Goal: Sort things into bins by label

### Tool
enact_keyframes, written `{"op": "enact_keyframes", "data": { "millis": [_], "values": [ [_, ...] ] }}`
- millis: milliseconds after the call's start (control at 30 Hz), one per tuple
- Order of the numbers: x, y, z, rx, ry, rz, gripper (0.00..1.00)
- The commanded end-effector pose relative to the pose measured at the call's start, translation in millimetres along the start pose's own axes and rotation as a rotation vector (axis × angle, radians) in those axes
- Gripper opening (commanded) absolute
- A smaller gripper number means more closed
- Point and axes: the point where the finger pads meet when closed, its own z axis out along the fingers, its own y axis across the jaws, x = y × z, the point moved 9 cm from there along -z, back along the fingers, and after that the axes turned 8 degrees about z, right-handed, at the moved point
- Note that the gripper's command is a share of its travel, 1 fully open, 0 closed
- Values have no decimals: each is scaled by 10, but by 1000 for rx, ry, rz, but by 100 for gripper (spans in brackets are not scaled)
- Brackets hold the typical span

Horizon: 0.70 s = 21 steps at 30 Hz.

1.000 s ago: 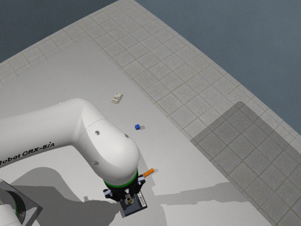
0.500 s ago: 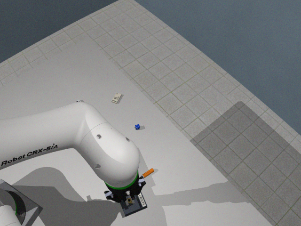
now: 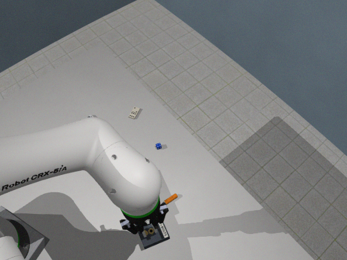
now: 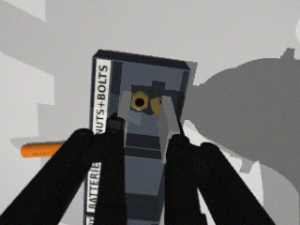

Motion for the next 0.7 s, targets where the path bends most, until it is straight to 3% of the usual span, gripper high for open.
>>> {"op": "enact_keyframes", "data": {
  "millis": [0,667],
  "values": [
    [0,-2,-1,0,0,0,27],
    [0,-1,-175,0,0,0,27]
  ]
}}
